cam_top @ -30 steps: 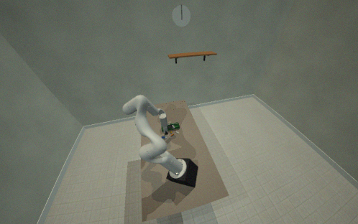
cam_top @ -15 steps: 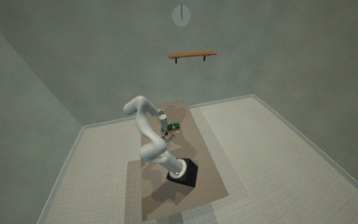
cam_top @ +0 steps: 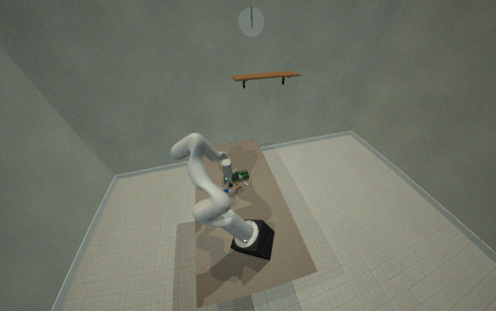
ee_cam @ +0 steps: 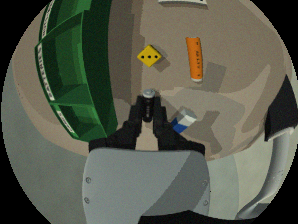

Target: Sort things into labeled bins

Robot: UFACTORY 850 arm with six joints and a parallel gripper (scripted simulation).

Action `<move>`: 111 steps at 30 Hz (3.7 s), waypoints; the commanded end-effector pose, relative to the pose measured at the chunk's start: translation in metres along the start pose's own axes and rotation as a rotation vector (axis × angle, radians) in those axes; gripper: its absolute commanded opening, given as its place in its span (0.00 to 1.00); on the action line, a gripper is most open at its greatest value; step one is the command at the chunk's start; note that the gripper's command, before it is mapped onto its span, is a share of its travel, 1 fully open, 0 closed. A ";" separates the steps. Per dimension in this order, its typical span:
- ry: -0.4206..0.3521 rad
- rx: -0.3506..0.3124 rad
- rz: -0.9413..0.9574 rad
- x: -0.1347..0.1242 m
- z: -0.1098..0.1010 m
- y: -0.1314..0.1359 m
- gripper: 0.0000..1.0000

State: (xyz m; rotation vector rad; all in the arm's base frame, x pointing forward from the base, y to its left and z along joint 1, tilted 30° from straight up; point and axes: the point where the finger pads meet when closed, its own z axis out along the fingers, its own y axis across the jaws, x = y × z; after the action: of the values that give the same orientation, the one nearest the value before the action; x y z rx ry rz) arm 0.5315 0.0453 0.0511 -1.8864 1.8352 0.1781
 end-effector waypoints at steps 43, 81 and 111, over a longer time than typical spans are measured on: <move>0.000 0.001 0.000 0.000 -0.057 -0.001 0.00; 0.000 0.002 0.041 0.060 -0.067 -0.062 0.00; 0.001 0.002 0.041 0.079 -0.053 -0.082 0.00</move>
State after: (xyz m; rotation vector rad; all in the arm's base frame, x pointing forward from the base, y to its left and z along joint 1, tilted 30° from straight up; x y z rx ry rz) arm 0.6022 -0.0534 0.0891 -1.8498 1.8750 0.1921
